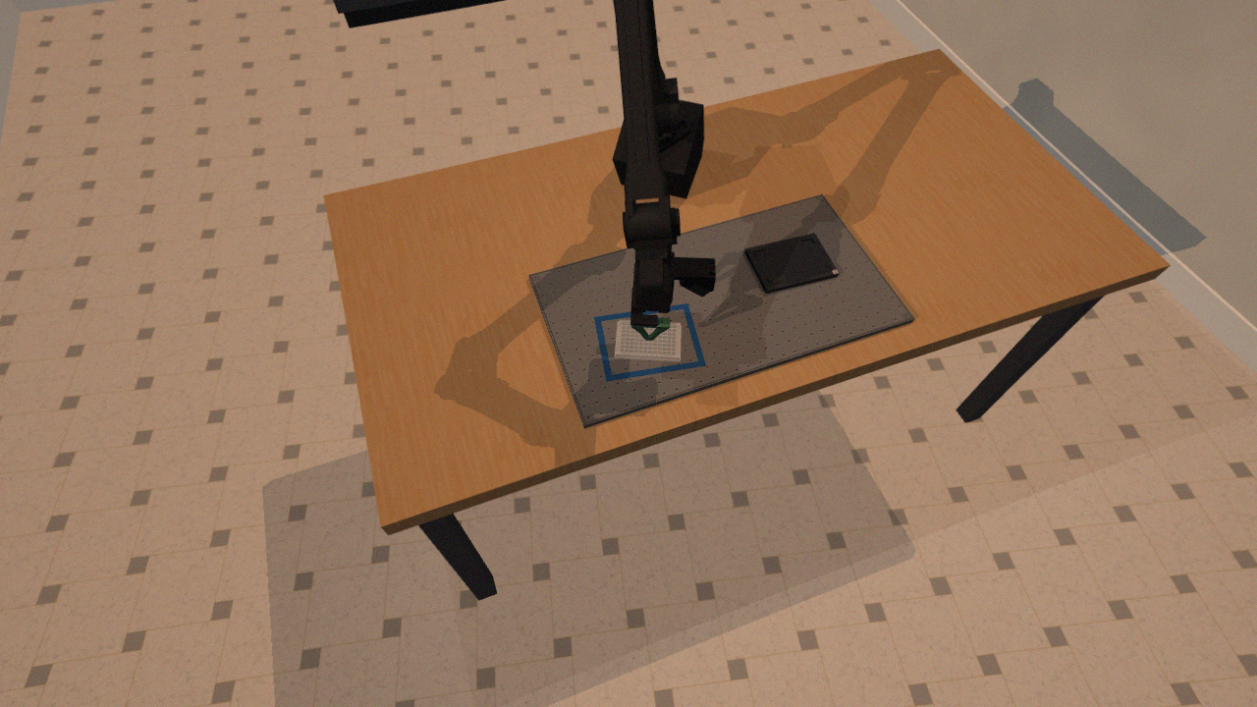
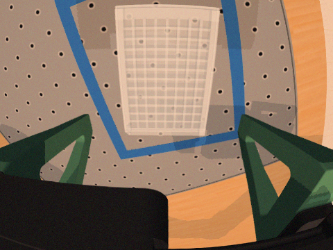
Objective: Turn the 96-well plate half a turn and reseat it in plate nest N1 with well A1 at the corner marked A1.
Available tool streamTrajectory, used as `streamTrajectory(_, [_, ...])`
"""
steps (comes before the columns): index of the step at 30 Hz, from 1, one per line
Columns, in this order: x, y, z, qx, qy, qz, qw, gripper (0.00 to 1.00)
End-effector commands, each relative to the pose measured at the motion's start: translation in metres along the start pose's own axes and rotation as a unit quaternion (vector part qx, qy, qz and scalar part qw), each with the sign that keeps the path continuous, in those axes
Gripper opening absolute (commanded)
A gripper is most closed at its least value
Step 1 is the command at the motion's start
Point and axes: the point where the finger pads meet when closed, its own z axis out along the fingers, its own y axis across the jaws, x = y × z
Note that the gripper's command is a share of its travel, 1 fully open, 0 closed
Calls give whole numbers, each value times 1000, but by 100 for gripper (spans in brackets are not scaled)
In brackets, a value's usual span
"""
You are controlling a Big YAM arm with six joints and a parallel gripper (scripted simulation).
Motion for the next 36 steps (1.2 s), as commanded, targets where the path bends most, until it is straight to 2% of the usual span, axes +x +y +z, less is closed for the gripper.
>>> streamTrajectory(1, [-3, -15, -21, 20, -3, 3, 1000, 100])
streamTrajectory(3, [-3, -15, -21, 20, -3, 3, 1000, 100])
streamTrajectory(4, [-3, -10, -7, 4, -2, 0, 1000, 100])
streamTrajectory(36, [-3, -10, -7, 5, -2, 0, 1000, 100])
